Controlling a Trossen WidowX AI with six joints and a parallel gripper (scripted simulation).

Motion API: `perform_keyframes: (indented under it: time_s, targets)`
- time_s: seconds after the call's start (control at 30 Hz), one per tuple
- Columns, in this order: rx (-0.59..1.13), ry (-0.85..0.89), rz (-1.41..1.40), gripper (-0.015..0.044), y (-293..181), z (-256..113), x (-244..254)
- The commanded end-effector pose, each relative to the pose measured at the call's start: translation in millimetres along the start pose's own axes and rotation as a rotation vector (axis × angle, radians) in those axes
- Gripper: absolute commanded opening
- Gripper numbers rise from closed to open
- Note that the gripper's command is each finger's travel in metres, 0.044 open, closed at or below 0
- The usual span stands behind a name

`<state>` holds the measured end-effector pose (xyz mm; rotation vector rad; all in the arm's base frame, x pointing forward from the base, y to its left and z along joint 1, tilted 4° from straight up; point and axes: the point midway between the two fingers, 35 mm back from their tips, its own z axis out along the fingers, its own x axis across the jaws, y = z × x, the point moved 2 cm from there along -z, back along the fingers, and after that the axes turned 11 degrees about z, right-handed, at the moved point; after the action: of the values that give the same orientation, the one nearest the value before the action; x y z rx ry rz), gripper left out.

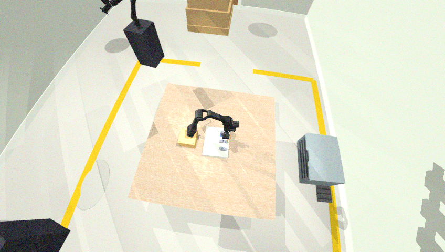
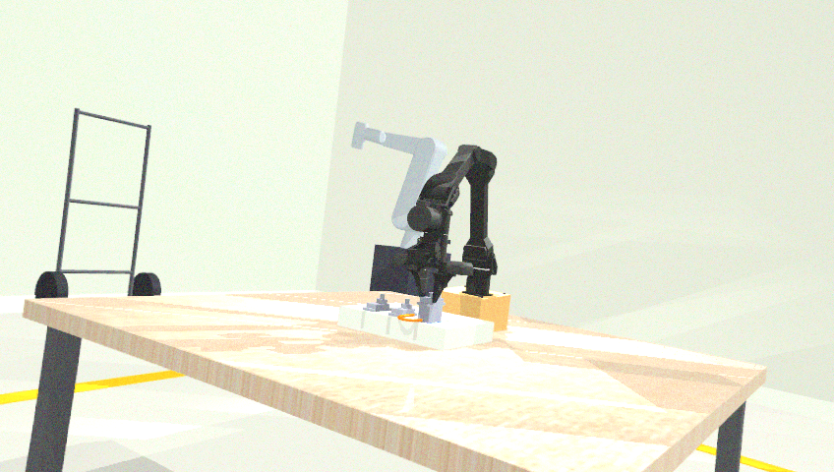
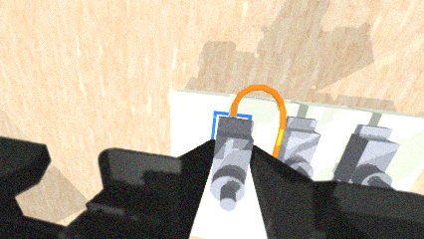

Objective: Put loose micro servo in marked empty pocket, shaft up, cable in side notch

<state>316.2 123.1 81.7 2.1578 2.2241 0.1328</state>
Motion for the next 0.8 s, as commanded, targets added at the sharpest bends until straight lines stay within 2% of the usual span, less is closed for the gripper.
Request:
perform_keyframes:
  time_s: [0.0, 0.77]
  targets:
    - [0.003, 0.000, -0.005, 0.0000, -1, 4, 0]
    - [0.003, 0.000, -0.005, 0.0000, -1, 19, 0]
